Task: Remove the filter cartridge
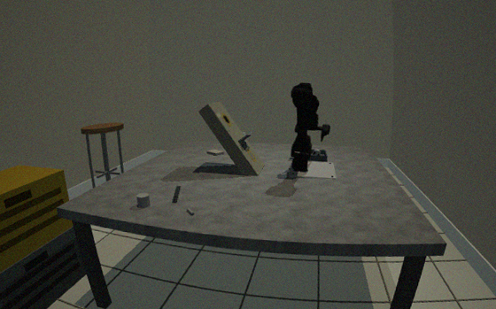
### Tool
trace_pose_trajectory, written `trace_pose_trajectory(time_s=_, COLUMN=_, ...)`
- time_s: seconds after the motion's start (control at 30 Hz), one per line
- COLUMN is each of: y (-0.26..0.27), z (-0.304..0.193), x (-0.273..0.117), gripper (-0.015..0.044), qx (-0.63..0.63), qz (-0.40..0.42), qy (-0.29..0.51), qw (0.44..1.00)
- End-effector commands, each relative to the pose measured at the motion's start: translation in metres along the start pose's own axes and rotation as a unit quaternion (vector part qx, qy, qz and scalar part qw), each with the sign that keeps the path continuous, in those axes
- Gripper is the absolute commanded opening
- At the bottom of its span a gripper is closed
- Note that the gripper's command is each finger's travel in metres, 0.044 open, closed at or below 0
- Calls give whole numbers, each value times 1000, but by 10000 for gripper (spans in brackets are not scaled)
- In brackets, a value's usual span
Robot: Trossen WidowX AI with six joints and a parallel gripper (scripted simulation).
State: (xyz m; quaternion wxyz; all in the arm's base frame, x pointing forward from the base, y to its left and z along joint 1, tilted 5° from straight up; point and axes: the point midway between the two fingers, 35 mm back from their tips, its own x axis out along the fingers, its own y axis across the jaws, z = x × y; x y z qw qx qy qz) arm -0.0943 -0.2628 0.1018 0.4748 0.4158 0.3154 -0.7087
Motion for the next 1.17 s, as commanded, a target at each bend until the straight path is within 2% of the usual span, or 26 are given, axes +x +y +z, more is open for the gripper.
trace_pose_trajectory(time_s=0.0, y=-1, z=9, x=-20, gripper=440, qx=2, qz=-2, qy=-1, qw=1000)
trace_pose_trajectory(time_s=0.03, y=0, z=4, x=-6, gripper=440, qx=0, qz=0, qy=-5, qw=1000)
trace_pose_trajectory(time_s=1.13, y=0, z=4, x=-6, gripper=440, qx=0, qz=0, qy=-5, qw=1000)
